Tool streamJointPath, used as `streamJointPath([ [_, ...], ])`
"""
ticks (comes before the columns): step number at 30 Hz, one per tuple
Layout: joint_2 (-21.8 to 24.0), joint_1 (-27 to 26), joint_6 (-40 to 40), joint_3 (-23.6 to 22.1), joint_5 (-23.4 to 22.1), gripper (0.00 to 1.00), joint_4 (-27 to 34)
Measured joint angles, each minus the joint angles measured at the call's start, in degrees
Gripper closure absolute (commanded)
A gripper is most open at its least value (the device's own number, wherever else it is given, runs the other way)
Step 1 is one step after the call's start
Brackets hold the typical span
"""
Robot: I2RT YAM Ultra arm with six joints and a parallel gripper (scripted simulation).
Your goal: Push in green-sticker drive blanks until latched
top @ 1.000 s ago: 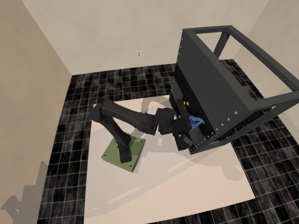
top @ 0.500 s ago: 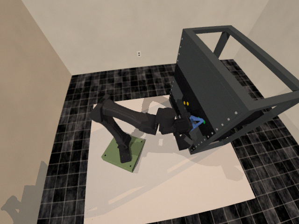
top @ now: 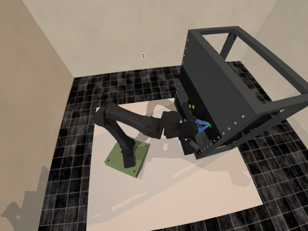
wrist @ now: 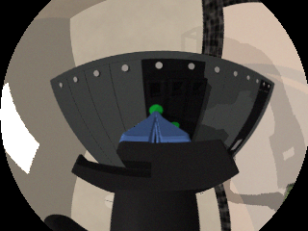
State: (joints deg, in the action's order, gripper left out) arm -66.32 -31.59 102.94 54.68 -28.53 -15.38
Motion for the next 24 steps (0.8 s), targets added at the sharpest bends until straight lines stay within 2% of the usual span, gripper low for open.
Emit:
streamJointPath([
  [24, 0.0, 0.3, -0.1, 0.0, 0.7, 1.00, 0.0],
])
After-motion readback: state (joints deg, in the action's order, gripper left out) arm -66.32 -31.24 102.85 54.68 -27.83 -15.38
